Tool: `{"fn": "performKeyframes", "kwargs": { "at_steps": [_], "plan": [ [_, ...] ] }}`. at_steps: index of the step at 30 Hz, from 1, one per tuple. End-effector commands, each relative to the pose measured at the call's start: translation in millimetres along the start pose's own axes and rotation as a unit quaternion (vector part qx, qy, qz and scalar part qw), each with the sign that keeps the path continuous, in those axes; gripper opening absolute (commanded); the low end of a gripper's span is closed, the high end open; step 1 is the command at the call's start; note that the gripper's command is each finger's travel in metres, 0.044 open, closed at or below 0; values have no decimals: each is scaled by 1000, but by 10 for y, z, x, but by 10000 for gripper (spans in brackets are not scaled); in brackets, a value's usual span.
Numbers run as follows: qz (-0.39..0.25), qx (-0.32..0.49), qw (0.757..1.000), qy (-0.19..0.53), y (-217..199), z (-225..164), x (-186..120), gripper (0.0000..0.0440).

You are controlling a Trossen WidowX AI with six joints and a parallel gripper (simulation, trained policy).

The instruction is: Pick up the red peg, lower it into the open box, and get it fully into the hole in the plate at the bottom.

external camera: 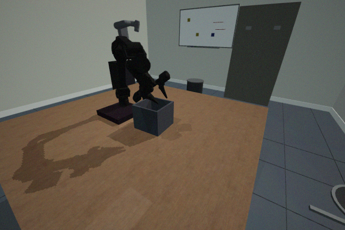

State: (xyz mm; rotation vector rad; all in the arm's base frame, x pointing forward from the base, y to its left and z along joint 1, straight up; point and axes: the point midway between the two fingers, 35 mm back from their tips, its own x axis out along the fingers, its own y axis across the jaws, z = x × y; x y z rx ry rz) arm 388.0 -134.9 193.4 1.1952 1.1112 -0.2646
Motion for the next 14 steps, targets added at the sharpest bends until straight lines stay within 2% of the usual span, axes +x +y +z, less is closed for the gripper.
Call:
{"fn": "performKeyframes", "kwargs": {
  "at_steps": [1, 14],
  "plan": [
    [14, -22, 1000, -9, 36, 119, -29, 220],
    [55, -108, 991, -49, 142, 488, -169, 203]
  ]
}}
